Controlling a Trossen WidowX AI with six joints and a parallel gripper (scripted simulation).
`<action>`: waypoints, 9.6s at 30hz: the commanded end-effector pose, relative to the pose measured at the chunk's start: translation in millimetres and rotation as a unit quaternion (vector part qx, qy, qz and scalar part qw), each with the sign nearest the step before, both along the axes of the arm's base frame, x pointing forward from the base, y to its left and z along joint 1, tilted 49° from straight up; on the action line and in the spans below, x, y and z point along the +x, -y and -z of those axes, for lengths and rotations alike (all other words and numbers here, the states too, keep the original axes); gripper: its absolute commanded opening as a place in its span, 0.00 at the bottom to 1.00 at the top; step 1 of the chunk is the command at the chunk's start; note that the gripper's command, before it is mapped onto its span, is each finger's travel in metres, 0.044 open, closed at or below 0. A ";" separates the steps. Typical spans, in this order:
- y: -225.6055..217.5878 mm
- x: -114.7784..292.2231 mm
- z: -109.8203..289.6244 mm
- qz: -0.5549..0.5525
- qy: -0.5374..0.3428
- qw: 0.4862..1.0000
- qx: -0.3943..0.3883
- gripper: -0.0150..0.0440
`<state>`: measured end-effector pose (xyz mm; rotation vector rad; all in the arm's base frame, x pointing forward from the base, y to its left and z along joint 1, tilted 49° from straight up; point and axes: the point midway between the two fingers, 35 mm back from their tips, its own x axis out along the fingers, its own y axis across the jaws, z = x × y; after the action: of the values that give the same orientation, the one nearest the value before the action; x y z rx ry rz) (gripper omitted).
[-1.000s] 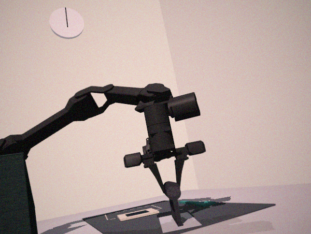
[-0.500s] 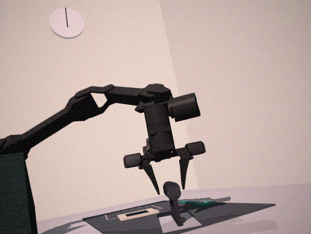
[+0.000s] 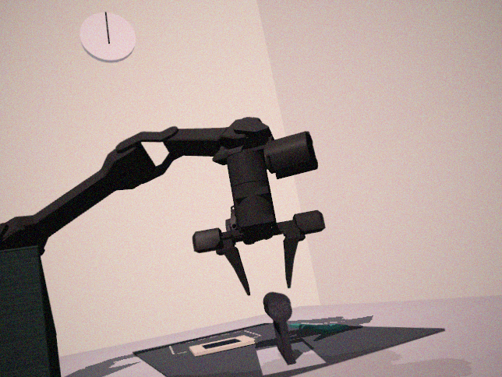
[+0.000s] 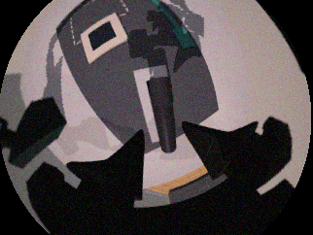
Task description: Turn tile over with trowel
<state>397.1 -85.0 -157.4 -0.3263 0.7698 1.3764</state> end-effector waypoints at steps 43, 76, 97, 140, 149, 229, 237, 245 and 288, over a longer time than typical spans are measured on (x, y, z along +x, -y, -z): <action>37.1 9.7 26.1 0.428 -0.219 0.876 -0.025 0.76; 26.1 -2.8 31.1 0.741 -0.408 0.507 0.163 0.76; -3.9 -24.3 21.9 0.771 -0.498 0.265 0.294 0.76; -43.2 -15.5 4.5 0.682 -0.602 0.042 0.413 0.76; -49.3 -4.5 12.3 0.682 -0.604 0.035 0.411 0.76; -27.6 0.8 -29.7 0.682 -0.603 0.051 0.410 0.25; -45.4 -13.9 -43.5 0.683 -0.600 0.080 0.409 0.25; -62.4 -30.0 -57.8 0.682 -0.597 0.109 0.409 0.25; -106.2 -39.2 -43.7 0.680 -0.595 0.132 0.408 0.25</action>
<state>356.2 19.9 -109.0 2.2213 0.8012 -0.4130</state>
